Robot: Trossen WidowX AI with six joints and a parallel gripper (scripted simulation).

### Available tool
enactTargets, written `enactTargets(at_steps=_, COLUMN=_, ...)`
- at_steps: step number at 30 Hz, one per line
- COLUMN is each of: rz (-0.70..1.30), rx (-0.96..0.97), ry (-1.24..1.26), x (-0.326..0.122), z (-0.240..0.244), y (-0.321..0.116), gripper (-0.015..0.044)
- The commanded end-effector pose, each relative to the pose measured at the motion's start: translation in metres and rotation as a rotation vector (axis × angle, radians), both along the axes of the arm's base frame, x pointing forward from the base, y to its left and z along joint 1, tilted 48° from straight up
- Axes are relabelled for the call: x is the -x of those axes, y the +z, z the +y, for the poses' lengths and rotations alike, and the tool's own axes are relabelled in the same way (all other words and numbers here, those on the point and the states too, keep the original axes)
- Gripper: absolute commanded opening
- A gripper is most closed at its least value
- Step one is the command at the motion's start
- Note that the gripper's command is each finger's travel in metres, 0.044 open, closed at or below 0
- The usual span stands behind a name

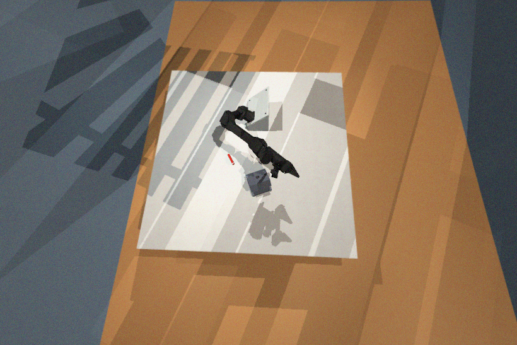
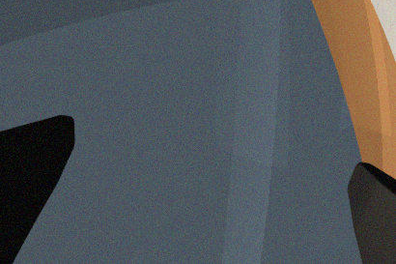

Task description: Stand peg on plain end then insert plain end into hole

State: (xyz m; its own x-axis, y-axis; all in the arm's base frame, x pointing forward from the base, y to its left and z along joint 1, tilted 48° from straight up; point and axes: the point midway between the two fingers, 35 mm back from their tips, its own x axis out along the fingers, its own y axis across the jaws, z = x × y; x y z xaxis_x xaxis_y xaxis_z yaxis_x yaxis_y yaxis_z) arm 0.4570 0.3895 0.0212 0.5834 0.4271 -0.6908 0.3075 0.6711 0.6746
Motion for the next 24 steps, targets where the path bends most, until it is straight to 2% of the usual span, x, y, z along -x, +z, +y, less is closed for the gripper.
enactTargets(at_steps=1, rz=-0.015, rx=0.106, ry=0.002, x=-0.003, z=-0.029, y=0.001, gripper=0.0440)
enactTargets(at_steps=24, rz=0.061, rx=0.790, ry=0.131, x=0.012, z=-0.211, y=0.011, gripper=0.0440)
